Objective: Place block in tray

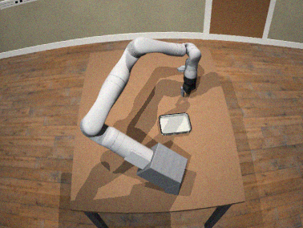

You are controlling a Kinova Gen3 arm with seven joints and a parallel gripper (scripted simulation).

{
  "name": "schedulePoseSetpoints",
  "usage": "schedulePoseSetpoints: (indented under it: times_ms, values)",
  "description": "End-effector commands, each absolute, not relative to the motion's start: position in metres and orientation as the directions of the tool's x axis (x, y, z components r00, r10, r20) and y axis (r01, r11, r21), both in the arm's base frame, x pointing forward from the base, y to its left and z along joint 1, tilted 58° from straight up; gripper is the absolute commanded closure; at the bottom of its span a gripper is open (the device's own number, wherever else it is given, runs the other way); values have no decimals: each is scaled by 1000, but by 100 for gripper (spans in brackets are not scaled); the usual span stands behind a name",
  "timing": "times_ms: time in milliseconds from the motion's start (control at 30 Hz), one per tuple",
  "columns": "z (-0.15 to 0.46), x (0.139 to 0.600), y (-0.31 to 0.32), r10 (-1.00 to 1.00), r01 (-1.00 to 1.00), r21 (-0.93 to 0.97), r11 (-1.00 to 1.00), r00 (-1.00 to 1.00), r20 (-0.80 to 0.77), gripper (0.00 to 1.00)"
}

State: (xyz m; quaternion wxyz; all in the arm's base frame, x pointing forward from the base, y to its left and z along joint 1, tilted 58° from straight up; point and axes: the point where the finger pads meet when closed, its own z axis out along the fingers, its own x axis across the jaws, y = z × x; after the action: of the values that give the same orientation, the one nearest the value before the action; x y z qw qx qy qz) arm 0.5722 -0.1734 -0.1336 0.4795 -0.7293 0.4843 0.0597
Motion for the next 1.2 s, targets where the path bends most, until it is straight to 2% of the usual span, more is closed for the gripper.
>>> schedulePoseSetpoints:
  times_ms: [0, 600, 633, 1167]
  values:
    - [-135, 574, -172, -651, -763, -642, -71, 523, -550, 0]
    - [-137, 575, -169, -651, -763, -642, -71, 523, -550, 0]
    - [-137, 575, -169, -651, -763, -642, -71, 523, -550, 100]
    - [-137, 575, -169, -651, -763, -642, -71, 523, -550, 100]
